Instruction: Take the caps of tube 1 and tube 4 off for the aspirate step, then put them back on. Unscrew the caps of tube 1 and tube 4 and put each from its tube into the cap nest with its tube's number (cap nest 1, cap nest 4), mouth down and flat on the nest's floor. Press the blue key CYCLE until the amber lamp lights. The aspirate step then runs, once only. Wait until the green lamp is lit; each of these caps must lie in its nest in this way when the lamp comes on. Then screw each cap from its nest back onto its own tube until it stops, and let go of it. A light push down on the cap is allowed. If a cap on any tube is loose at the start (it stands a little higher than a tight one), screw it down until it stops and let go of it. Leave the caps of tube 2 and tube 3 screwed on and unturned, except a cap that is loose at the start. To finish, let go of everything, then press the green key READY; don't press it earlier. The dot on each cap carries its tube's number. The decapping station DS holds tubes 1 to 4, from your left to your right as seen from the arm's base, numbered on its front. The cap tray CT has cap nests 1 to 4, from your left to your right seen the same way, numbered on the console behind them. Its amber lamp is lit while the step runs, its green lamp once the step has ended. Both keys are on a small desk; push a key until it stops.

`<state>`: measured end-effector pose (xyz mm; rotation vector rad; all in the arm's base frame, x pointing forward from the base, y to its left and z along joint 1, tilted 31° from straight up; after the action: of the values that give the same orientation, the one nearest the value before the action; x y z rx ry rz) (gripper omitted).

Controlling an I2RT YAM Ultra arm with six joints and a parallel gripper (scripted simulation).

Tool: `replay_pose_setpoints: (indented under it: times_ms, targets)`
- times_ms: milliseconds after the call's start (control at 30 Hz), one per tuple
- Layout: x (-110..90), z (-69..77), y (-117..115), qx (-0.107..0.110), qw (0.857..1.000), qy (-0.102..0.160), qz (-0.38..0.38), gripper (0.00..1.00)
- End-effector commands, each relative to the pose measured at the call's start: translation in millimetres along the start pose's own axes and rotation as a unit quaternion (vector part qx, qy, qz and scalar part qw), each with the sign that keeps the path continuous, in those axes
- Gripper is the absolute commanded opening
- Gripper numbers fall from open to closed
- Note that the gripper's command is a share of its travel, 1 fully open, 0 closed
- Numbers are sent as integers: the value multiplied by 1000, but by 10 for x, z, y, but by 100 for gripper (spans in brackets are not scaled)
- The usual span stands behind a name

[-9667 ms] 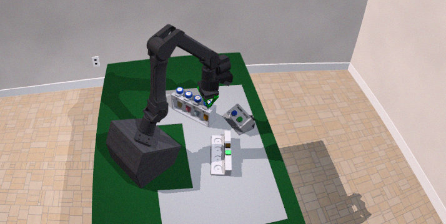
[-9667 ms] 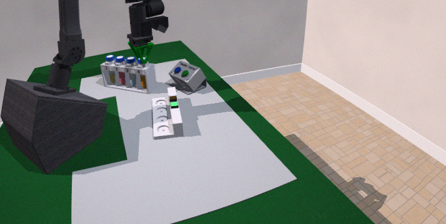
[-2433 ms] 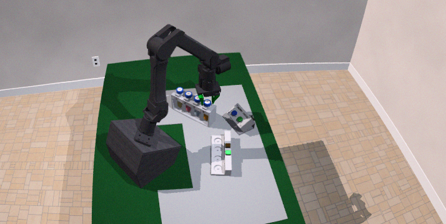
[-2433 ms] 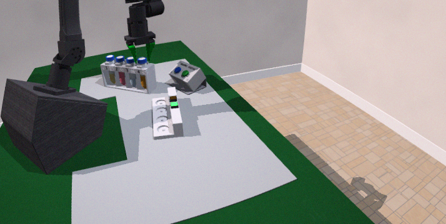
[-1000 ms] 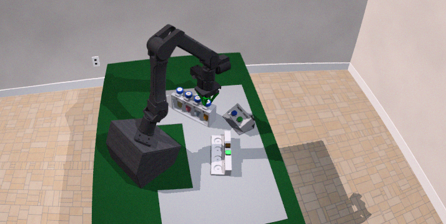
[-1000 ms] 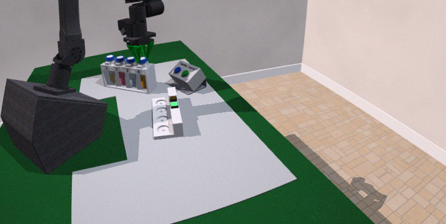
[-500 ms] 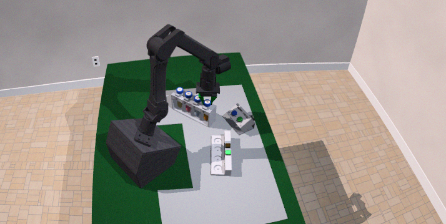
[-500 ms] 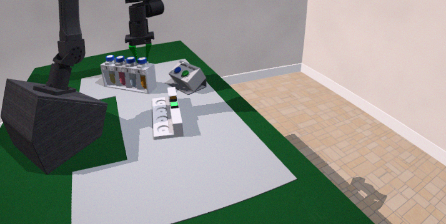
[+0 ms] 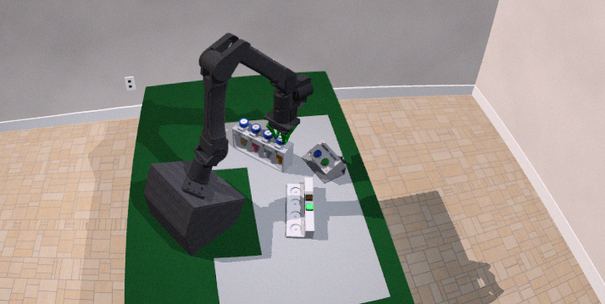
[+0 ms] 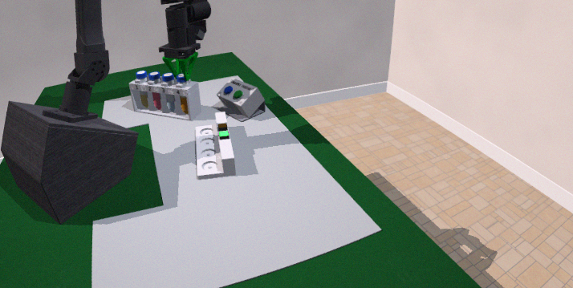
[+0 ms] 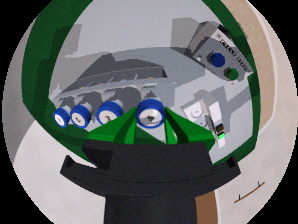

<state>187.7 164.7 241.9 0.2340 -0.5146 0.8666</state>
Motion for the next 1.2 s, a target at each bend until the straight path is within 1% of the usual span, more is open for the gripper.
replay_pose_setpoints:
  times_ms: [0, 67, 167, 267, 367, 433, 500, 600, 700, 800, 933, 1000, 1167]
  targets:
    - [9, 20, 0, 0, 994, -4, -109, 0]
    - [9, 19, 0, 0, 987, -4, -159, 0]
    - [9, 18, 0, 0, 973, -4, -232, 0]
    - [9, 17, 0, 1, 952, -4, -305, 0]
    - [9, 17, 0, 1, 927, -4, -375, 0]
    - [9, 17, 0, 1, 927, -4, -375, 0]
    - [9, 16, 1, 1, 907, -4, -421, 0]
    - [9, 15, 0, 1, 873, -4, -488, 0]
    - [9, 14, 0, 2, 834, -4, -552, 0]
    - [9, 13, 0, 2, 790, -4, -613, 0]
    - [9, 12, 0, 2, 725, -3, -689, 0]
    - [9, 12, 0, 2, 725, -3, -689, 0]
    - [9, 10, 0, 3, 634, -3, -774, 0]
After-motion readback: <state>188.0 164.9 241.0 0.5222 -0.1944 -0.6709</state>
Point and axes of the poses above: the point where the finger pads meet when closed, its own z axis back along the fingers, its own y axis across the jaws, x = y × z, the point moved 10 cm from there along z, back along the fingers, and after that the axes turned 5 degrees about -z, right-handed, at the moved point
